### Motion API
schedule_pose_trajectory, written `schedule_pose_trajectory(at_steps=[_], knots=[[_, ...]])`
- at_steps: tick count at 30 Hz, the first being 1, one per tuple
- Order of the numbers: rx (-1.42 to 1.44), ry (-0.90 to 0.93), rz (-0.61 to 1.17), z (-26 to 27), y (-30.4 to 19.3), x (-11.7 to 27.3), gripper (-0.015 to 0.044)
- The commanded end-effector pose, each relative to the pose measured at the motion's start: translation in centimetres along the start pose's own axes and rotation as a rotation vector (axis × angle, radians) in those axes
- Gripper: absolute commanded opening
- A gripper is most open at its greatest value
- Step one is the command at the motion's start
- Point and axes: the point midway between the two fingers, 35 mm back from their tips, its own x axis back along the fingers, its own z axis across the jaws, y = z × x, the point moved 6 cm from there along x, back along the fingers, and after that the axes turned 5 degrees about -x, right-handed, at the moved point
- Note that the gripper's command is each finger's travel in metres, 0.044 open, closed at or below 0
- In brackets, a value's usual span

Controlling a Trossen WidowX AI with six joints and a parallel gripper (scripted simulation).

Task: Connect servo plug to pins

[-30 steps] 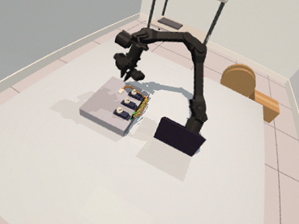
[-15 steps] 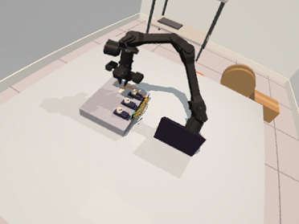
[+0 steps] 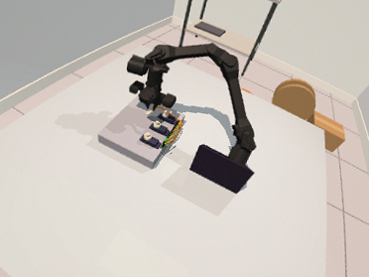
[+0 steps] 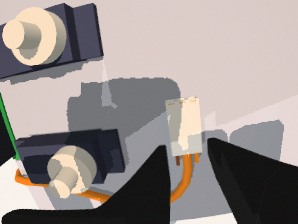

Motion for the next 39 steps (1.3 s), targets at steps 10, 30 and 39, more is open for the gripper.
schedule_pose_trajectory(at_steps=[10,30,39], knots=[[0.007,-0.006,0.004,0.0,0.1,-1.4,0.0115],[0.007,-0.006,0.001,-0.1,0.2,3.6,0.0000],[-0.054,-0.007,-0.004,0.7,1.0,4.7,0.0000]])
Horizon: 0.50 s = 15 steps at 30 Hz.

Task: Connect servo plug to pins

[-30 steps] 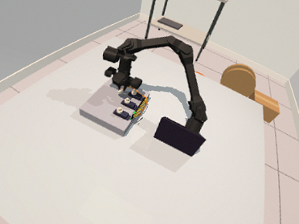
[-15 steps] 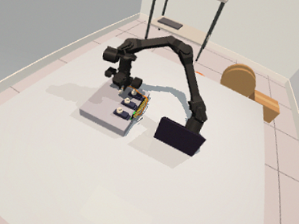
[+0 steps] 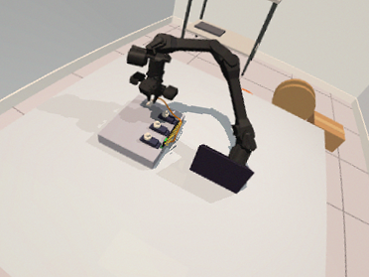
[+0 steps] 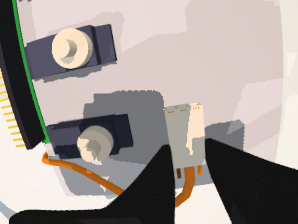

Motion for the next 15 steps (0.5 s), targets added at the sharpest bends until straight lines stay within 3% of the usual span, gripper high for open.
schedule_pose_trajectory(at_steps=[1,15], knots=[[-0.056,0.000,-0.008,0.8,0.8,0.5,0.0000],[-0.407,0.005,-0.028,5.1,4.7,1.5,0.0000]])
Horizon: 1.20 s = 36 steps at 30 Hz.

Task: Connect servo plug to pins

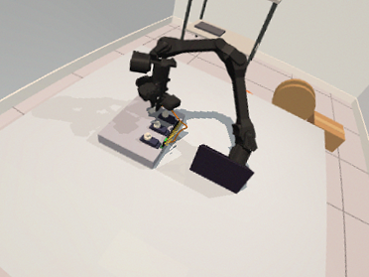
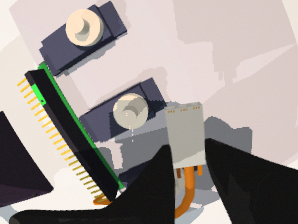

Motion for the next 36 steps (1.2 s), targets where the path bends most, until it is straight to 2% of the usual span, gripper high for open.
schedule_pose_trajectory(at_steps=[1,36], knots=[[-0.100,0.001,-0.010,1.6,0.5,0.4,0.0000],[-0.987,0.008,0.003,15.8,1.0,-0.2,0.0000]])
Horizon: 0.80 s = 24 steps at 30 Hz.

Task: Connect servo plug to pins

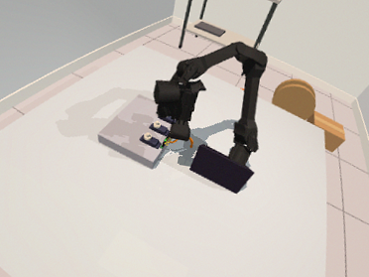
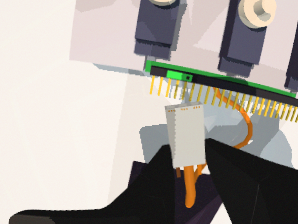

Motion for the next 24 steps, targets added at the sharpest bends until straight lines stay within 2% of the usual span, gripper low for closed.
schedule_pose_trajectory(at_steps=[1,10,24], knots=[[-0.103,0.001,-0.001,0.7,-1.4,-0.2,0.0000],[-0.312,-0.012,0.003,1.8,-4.4,-1.0,0.0000],[-0.323,-0.014,0.002,1.8,-4.6,-5.1,0.0000]])
